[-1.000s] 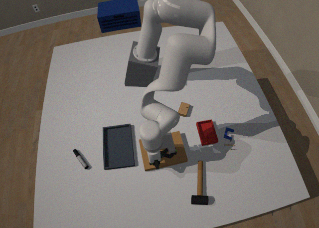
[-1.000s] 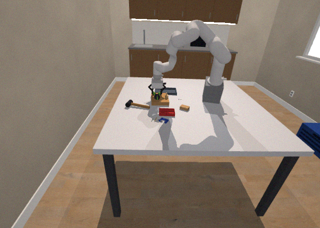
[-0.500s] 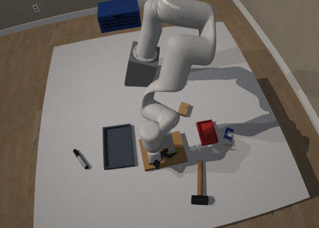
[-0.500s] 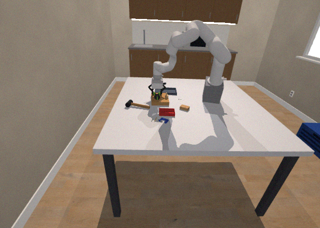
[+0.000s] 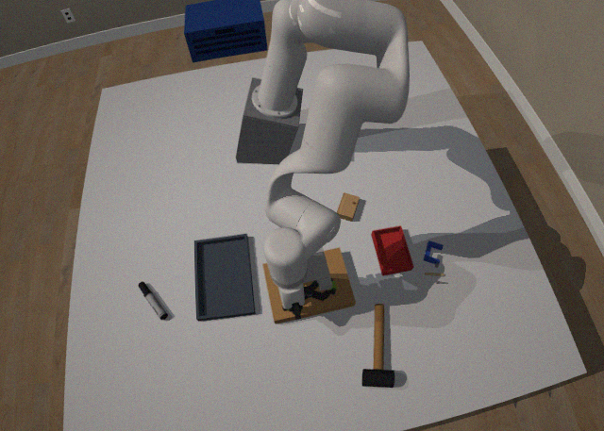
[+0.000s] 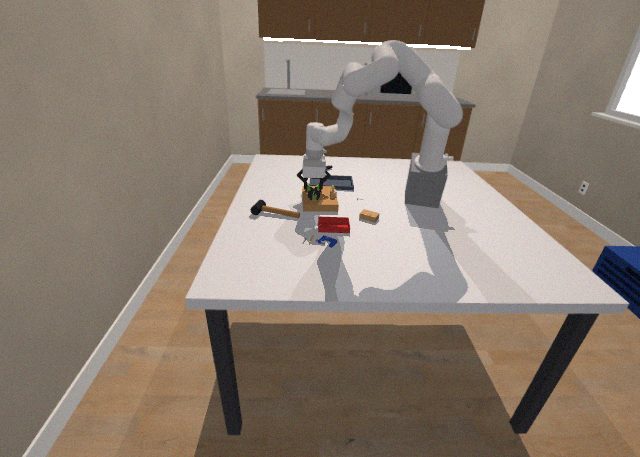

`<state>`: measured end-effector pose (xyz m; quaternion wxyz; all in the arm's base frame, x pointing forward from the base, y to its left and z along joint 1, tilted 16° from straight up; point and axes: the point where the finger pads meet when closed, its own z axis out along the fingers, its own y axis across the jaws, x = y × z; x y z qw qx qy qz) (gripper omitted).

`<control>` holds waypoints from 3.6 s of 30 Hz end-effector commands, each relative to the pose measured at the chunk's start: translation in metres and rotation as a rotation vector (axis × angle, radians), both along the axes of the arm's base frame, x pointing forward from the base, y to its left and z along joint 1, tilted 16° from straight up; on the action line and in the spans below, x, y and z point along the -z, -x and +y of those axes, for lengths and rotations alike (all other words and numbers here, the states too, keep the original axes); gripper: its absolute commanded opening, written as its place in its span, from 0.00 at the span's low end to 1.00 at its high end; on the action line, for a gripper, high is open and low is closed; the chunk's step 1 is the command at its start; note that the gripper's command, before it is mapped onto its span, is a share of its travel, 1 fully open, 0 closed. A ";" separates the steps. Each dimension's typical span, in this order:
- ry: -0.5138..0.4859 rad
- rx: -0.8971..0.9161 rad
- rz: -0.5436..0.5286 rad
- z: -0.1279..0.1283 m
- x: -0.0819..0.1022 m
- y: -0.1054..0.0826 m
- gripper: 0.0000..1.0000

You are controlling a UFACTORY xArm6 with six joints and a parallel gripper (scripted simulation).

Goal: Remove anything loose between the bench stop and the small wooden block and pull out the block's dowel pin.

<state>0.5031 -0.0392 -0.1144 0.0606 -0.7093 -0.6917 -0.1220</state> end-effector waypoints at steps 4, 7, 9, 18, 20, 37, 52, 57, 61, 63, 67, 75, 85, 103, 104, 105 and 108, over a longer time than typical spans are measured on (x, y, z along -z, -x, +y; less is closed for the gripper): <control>0.000 0.000 -0.001 0.000 -0.001 0.000 0.56; 0.000 0.000 -0.001 0.000 -0.002 0.000 0.56; 0.000 0.000 -0.001 0.000 -0.002 0.000 0.49; 0.000 0.000 -0.001 -0.001 -0.003 0.000 0.42; 0.000 0.000 -0.001 -0.001 -0.003 0.000 0.42; 0.000 0.000 -0.001 -0.001 -0.005 0.000 0.27; 0.000 0.000 -0.001 -0.002 -0.007 0.000 0.27; 0.000 0.000 -0.001 -0.002 -0.007 0.000 0.27; 0.000 0.000 -0.001 -0.002 -0.007 0.000 0.27; 0.000 0.000 -0.001 -0.002 -0.007 0.000 0.27; 0.000 0.000 -0.001 -0.002 -0.007 0.000 0.27; 0.000 0.000 -0.001 -0.002 -0.009 0.000 0.27; 0.000 0.000 -0.001 -0.004 -0.015 0.001 0.27; 0.000 0.000 -0.001 -0.011 -0.041 0.003 0.27; 0.000 0.000 -0.001 -0.011 -0.043 0.003 0.27; 0.000 0.000 -0.001 -0.012 -0.044 0.004 0.27; 0.000 0.000 -0.001 -0.013 -0.049 0.004 0.27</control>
